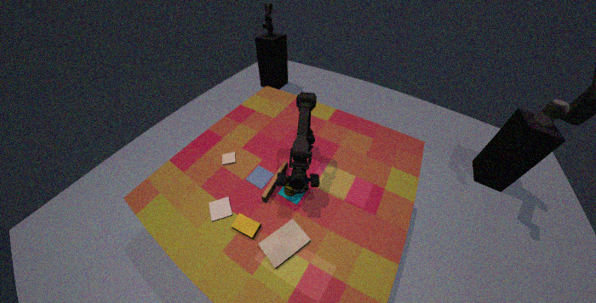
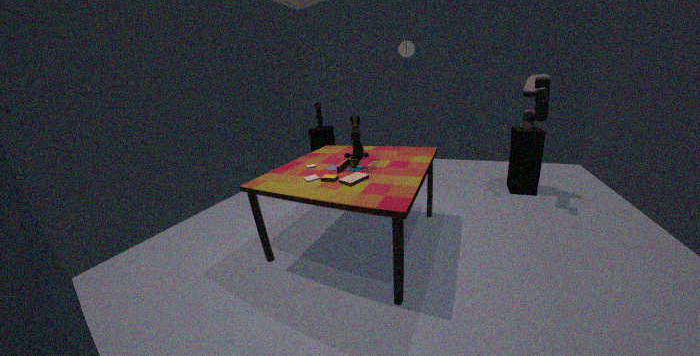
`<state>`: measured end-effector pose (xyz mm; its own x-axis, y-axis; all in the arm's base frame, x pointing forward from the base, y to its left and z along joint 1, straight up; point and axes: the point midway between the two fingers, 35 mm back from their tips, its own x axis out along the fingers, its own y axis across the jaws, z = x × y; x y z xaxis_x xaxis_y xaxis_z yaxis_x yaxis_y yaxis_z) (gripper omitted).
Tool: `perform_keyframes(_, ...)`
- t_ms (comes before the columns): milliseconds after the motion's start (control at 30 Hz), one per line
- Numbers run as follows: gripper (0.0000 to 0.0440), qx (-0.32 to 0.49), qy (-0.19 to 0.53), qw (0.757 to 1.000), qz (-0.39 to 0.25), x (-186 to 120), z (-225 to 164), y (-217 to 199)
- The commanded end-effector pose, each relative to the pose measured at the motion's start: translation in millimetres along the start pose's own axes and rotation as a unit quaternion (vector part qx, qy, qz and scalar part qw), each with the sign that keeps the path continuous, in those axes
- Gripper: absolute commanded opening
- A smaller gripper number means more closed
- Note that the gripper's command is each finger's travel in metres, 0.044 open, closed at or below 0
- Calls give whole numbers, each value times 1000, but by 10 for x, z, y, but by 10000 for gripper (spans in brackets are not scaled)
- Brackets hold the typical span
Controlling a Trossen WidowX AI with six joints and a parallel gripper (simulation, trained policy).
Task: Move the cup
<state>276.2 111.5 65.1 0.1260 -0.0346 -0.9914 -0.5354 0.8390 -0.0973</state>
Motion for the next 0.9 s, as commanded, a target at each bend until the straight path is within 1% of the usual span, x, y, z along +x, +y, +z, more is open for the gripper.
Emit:
perform_keyframes(0,54,8,-2,1000,-3,41,-19,-9)
perform_keyframes(100,74,13,-5,1000,-3,61,-21,-17)
perform_keyframes(133,87,15,-9,1000,-2,50,-11,-22)
perform_keyframes(233,151,23,-27,999,1,4,40,-37)
perform_keyframes(267,158,25,-33,999,3,-17,55,-38)
perform_keyframes(400,154,25,-53,998,6,-101,88,-46)
perform_keyframes(667,179,29,-70,997,17,-231,23,-26)
perform_keyframes(867,209,33,-86,995,24,-356,-9,-16)
